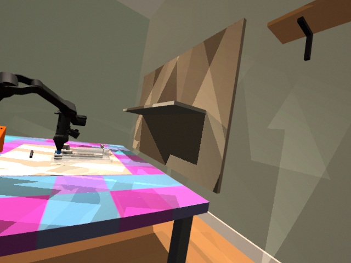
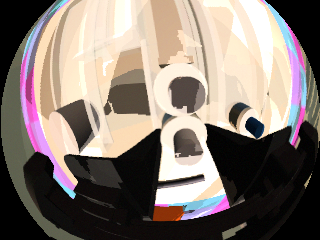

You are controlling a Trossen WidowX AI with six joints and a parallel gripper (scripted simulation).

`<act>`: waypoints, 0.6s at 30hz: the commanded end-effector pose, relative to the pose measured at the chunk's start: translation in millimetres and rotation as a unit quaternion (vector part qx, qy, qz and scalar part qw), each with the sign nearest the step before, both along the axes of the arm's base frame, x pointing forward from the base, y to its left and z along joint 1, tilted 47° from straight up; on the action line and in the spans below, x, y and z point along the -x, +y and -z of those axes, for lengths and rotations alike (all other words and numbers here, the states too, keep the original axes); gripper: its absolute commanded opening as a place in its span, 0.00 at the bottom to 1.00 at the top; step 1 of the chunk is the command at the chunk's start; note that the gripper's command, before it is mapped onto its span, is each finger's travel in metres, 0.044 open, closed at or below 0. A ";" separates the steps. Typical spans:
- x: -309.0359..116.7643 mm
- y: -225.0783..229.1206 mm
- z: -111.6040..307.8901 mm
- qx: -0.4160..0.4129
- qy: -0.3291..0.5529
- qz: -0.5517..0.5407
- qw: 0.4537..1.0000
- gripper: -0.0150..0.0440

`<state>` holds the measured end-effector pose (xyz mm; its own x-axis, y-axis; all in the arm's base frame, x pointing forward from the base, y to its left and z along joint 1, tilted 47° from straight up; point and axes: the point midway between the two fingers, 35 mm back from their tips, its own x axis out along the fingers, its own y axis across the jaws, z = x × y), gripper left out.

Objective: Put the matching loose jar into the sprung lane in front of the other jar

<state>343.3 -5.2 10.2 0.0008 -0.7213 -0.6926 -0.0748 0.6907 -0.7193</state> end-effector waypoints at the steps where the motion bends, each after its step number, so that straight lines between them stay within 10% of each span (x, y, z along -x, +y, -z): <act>1: 1.2 0.1 0.0 0.002 -0.004 0.000 1.000 0.25; 10: 1.2 0.1 0.0 0.002 -0.004 0.000 1.000 0.25; 18: 0.6 0.0 0.2 0.002 -0.004 0.000 1.000 0.61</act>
